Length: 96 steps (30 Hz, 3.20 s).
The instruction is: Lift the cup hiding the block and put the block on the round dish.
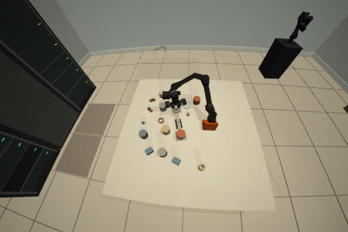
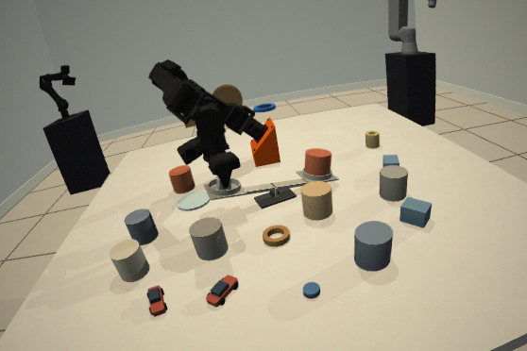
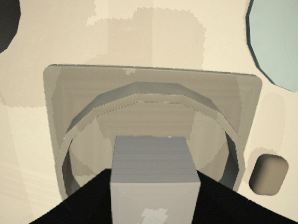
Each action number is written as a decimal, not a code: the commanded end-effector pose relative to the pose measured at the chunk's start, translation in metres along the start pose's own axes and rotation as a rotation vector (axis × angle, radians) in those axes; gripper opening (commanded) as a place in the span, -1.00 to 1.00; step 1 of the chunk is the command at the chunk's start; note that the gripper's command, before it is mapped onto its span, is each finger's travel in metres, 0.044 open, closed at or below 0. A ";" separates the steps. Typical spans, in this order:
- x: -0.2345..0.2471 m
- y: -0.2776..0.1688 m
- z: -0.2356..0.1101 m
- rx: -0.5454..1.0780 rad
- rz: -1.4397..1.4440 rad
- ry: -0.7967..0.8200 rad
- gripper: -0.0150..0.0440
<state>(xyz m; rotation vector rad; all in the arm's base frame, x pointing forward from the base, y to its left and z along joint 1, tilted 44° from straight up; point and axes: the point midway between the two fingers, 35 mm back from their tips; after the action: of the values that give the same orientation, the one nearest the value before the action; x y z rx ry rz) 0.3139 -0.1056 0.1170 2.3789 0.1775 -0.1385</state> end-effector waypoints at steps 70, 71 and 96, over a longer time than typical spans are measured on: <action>-0.124 0.081 0.057 -0.011 -0.006 -0.005 -0.49; -0.124 0.081 0.058 -0.012 -0.006 -0.005 -0.49; -0.117 0.087 0.053 -0.034 0.019 0.013 1.00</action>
<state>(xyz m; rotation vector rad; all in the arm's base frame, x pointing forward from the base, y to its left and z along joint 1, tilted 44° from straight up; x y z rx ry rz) 0.2050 -0.2180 0.1478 2.3579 0.1709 -0.1313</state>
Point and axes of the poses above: the point midway between the two fingers, 35 mm back from their tips, its own z axis out along the fingers, its own x axis across the jaws, y = z × x
